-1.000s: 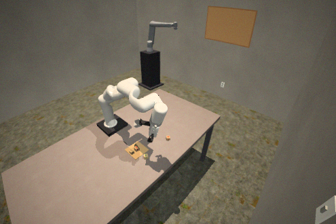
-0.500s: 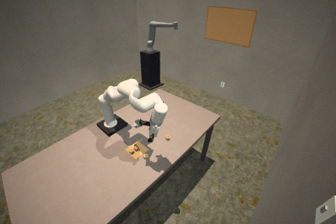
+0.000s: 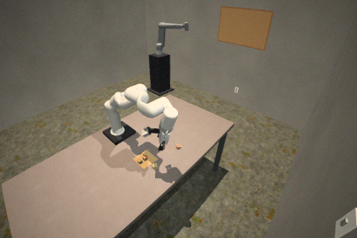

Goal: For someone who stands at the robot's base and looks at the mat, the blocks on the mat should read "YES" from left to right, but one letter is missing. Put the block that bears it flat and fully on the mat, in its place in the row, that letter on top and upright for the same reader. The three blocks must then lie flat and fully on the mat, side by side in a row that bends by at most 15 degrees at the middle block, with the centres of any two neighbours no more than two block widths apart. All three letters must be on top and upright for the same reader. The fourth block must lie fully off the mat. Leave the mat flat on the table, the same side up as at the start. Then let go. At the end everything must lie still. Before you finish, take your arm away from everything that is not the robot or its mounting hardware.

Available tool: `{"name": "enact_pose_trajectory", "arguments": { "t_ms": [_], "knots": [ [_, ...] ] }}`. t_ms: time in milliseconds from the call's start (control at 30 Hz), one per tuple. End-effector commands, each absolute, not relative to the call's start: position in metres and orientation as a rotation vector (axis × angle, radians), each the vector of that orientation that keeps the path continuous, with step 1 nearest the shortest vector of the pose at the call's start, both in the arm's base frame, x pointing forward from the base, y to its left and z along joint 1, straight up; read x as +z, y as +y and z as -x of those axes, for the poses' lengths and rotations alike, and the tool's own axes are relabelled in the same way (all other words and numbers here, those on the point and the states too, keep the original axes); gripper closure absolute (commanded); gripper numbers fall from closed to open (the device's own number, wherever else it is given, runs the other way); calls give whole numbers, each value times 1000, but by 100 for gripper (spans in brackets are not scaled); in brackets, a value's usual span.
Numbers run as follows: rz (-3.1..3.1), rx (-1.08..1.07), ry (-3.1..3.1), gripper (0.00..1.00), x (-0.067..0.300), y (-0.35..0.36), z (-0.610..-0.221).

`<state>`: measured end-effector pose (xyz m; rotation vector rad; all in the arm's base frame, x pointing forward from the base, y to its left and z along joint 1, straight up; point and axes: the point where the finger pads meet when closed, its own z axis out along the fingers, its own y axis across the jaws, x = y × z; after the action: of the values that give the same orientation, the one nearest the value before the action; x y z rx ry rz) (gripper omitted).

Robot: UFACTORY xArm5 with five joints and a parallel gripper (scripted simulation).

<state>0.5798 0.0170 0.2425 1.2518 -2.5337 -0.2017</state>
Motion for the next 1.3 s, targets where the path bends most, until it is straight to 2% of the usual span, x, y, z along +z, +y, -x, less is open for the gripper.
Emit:
{"name": "enact_pose_trajectory", "arguments": {
  "t_ms": [0,500,1267],
  "knots": [
    [-1256,-201,-2534,0,245,17,-581],
    [-1256,-201,-2534,0,245,17,-581],
    [-1902,-244,-2226,0,278,13,-579]
  ]
}}
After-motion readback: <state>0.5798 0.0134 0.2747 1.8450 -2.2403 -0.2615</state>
